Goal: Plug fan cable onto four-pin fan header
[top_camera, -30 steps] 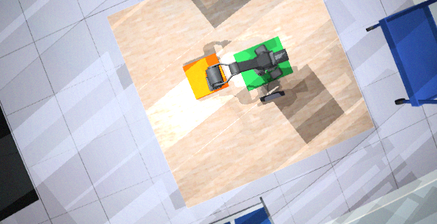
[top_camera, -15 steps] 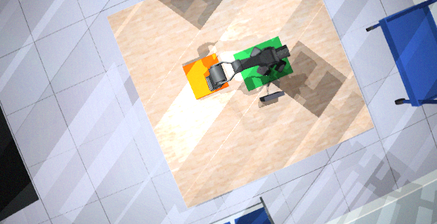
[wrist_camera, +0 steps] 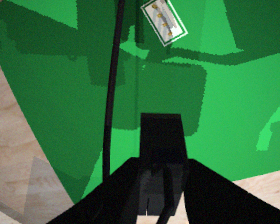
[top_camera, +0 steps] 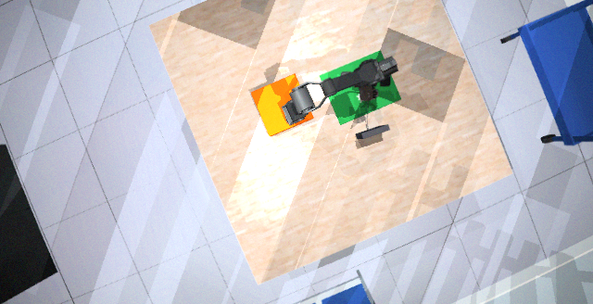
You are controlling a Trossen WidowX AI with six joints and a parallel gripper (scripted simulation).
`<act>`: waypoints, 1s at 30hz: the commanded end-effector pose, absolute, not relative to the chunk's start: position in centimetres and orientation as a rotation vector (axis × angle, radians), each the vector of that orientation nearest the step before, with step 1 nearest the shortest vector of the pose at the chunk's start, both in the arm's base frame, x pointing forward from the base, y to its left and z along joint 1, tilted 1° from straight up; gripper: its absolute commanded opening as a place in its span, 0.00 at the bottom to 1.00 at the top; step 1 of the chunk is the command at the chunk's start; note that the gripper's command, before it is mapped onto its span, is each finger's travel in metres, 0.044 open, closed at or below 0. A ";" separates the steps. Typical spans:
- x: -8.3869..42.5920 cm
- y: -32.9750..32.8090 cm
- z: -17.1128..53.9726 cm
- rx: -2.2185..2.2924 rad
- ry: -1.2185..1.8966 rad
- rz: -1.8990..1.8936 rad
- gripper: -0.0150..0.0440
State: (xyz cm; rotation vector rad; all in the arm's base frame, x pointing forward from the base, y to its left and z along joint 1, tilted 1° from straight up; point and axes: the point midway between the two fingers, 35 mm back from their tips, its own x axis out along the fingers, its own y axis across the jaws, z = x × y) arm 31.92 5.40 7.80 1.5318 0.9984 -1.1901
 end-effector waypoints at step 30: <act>30.6 8.1 8.4 0.542 1.489 -0.520 0.25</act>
